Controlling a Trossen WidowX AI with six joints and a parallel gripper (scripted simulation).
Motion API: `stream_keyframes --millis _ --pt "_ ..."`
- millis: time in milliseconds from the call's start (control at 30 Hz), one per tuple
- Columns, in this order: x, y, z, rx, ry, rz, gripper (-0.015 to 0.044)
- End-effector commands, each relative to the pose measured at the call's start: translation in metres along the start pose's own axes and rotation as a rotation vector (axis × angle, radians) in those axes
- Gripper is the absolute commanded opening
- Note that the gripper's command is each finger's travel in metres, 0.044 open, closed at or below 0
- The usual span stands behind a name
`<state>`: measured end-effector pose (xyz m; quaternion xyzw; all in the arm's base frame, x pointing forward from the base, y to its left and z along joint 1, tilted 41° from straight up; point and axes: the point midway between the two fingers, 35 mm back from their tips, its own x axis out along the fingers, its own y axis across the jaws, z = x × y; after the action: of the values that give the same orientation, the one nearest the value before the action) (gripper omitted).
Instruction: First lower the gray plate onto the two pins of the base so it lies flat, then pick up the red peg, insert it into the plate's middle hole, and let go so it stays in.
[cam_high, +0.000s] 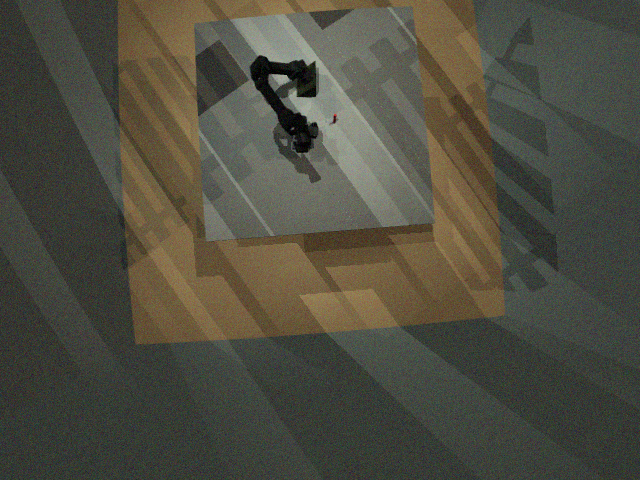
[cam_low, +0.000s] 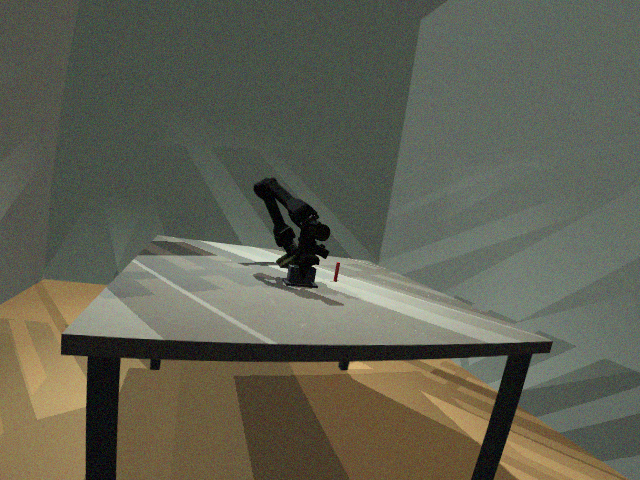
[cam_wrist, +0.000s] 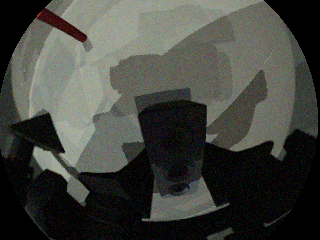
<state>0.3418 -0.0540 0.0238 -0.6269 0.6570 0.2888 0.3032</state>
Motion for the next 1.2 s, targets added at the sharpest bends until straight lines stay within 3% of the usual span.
stream_keyframes --millis 0,533,767,1033,1167 --pt "-0.001 0.0 0.0 0.001 0.0 -0.001 0.0026" --pt "-0.001 0.0 0.0 0.001 0.0 -0.001 0.044" --pt "-0.003 -0.001 0.0 0.001 0.0 -0.001 0.044" --pt "-0.109 -0.002 0.002 -0.007 0.0 0.001 0.044" --pt "-0.118 -0.005 0.001 -0.007 0.001 0.001 0.044"
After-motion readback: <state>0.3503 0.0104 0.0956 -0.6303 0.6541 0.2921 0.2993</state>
